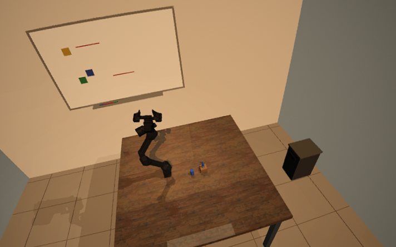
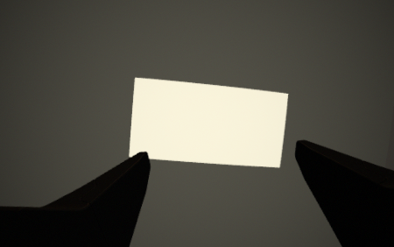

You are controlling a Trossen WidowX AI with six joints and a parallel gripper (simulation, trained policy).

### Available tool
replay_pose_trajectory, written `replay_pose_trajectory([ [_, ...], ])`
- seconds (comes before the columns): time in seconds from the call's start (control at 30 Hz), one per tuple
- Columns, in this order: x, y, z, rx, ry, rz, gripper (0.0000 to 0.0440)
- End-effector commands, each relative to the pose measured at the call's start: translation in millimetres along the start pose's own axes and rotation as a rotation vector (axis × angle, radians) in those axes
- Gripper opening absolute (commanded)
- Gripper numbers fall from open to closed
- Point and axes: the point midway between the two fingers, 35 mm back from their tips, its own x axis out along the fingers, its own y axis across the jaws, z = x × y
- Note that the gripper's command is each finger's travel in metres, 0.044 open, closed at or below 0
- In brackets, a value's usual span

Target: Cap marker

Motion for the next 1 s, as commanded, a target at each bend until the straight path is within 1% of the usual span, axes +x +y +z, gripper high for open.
replay_pose_trajectory([
  [0.0,-0.2,-1.1,-0.4,-0.001,0.002,-0.006,0.0375],
  [0.2,-1.9,-11.8,-6.9,-0.021,0.042,-0.064,0.0226],
  [0.23,-2.4,-13.7,-8.1,-0.025,0.049,-0.074,0.0207],
  [0.27,-2.9,-15.6,-9.4,-0.029,0.057,-0.084,0.0201],
  [0.97,-19.9,-52.6,-29.1,-0.047,0.203,-0.301,0.0267],
])
